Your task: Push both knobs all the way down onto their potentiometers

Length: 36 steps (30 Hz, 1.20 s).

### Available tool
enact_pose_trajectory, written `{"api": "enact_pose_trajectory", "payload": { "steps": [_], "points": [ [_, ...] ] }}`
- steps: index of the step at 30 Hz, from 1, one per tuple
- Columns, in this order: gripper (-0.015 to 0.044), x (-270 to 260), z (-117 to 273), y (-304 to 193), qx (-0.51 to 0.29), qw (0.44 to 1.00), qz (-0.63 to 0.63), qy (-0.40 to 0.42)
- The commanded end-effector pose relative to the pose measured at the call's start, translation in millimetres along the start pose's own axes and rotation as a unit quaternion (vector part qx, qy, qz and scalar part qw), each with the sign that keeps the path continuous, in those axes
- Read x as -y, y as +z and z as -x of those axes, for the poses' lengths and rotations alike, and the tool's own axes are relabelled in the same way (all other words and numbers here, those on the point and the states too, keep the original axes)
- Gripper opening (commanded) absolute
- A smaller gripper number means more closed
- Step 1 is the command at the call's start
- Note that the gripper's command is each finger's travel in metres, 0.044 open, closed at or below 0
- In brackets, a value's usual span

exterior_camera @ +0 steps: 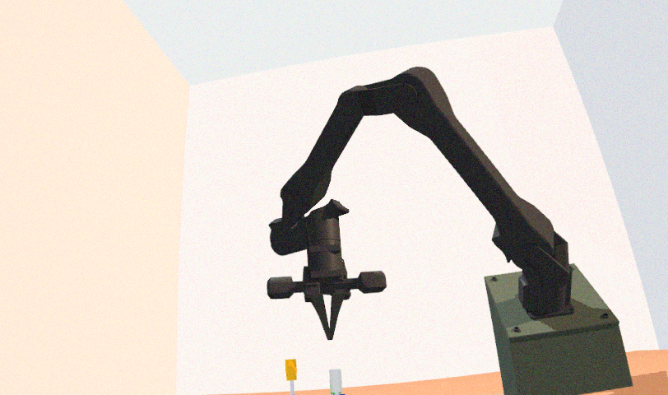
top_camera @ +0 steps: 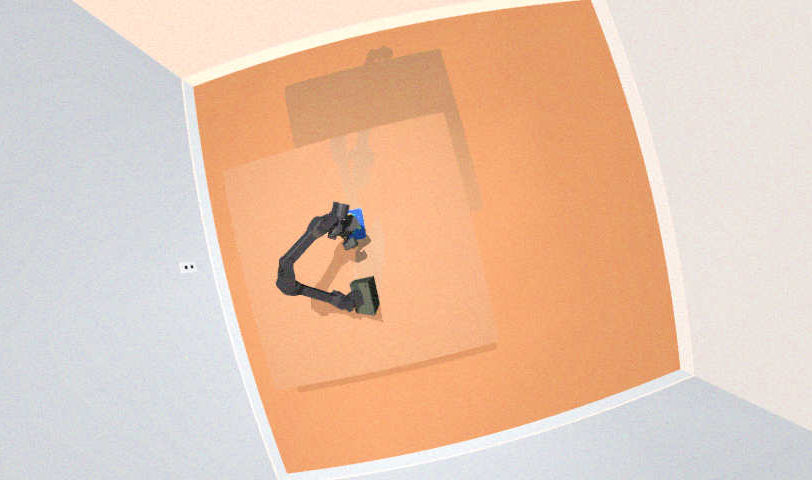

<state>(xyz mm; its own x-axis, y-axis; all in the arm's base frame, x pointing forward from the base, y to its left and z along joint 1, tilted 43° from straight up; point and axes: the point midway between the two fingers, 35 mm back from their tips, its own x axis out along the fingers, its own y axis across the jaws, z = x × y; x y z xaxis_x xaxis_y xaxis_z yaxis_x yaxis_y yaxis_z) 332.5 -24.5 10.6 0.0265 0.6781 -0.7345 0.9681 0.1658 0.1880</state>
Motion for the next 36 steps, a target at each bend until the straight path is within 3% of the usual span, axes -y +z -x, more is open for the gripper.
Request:
{"api": "enact_pose_trajectory", "payload": {
  "steps": [1,36],
  "points": [
    [0.0000,3,-10,-2,-0.001,1.000,-0.010,-0.005],
    [0.0000,4,-41,-3,-0.001,1.000,-0.009,-0.005]
  ]
}}
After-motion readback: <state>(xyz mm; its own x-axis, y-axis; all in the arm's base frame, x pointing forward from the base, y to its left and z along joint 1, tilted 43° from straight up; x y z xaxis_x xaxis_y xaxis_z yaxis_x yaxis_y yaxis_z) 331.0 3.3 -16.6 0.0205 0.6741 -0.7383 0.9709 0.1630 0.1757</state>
